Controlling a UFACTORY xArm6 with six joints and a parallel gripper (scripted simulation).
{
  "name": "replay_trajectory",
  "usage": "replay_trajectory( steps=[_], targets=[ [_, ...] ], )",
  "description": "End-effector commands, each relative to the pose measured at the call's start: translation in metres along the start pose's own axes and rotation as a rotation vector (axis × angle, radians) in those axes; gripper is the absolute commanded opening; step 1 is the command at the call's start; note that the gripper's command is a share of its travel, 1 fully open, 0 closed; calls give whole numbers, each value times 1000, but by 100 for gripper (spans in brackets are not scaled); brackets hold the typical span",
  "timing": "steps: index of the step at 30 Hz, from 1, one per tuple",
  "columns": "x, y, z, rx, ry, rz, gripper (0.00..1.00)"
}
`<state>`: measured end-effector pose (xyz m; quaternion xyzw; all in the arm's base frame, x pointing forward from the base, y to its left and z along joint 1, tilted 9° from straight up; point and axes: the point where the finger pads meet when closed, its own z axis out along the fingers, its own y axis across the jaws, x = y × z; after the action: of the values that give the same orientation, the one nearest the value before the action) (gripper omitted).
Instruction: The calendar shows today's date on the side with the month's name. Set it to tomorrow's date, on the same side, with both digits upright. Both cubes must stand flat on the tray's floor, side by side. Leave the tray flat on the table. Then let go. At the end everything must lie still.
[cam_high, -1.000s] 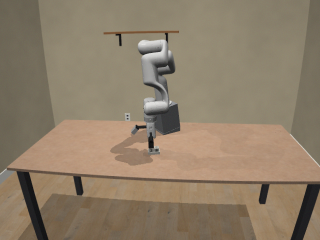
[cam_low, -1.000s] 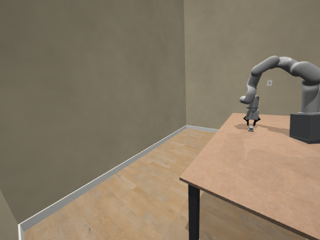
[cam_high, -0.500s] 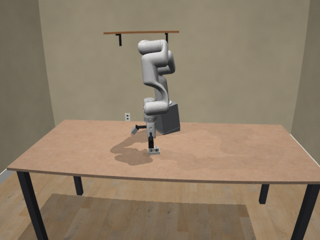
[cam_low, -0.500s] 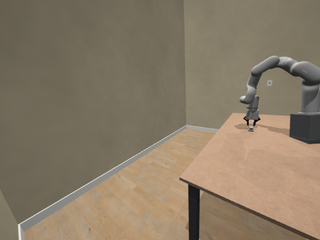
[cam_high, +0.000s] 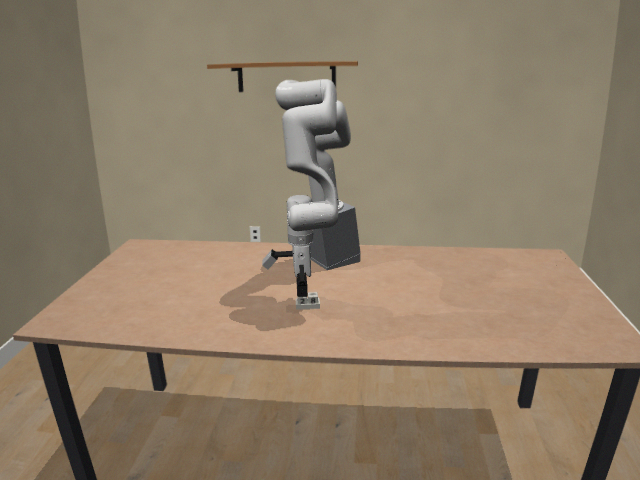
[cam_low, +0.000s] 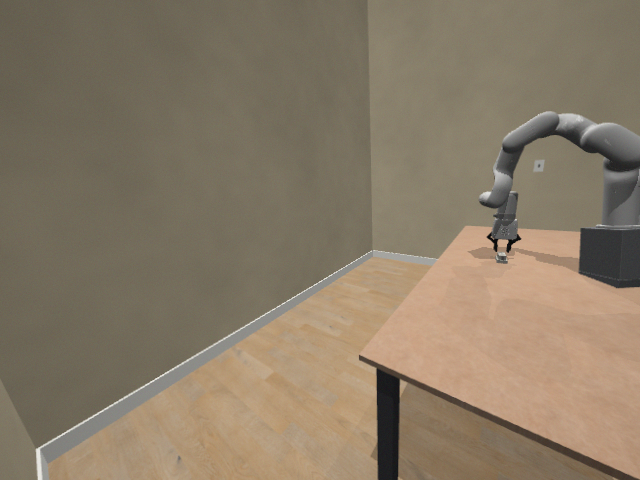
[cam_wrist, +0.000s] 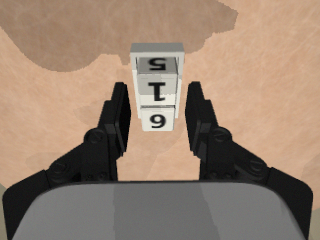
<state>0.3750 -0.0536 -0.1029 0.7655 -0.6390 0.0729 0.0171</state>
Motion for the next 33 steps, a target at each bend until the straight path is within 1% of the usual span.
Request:
replay_trajectory(
  steps=[1,10,26,33],
  targets=[
    [0,-1,-1,2,1,0,47],
    [0,-1,2,2,1,0,47],
    [0,-1,22,2,1,0,47],
    [0,-1,25,2,1,0,47]
  ],
)
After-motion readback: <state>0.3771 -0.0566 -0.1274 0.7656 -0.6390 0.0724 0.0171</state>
